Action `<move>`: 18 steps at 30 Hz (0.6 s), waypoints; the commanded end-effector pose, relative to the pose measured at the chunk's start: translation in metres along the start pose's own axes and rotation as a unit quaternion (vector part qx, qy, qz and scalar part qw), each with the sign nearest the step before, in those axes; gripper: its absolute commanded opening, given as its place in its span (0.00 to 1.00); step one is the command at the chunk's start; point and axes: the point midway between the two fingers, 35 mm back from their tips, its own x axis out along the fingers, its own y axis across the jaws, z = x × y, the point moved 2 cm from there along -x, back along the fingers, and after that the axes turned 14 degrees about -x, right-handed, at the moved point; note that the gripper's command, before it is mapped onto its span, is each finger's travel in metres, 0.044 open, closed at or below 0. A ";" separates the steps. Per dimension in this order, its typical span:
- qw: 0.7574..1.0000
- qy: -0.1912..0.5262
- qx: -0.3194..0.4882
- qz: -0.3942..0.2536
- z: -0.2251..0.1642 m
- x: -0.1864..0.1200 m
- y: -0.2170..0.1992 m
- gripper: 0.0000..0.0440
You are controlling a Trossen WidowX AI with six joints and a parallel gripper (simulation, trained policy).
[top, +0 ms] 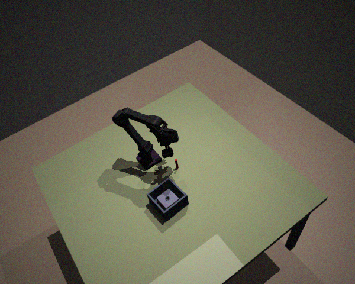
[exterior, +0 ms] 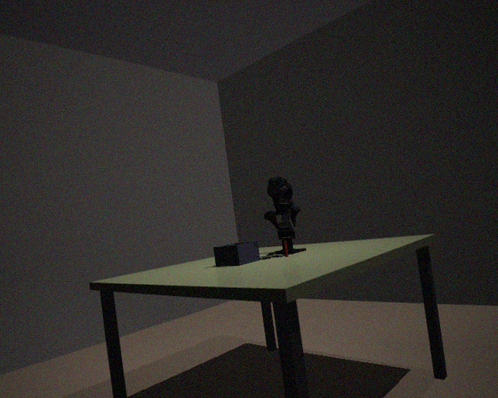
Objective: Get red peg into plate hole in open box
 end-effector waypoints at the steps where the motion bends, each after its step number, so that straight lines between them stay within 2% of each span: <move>1: 0.998 0.009 0.061 -0.011 0.000 -0.002 0.000 1.00; 9: 0.980 0.024 0.197 -0.030 0.000 0.000 0.000 1.00; 18: 0.936 0.035 0.345 -0.053 -0.001 0.007 -0.002 1.00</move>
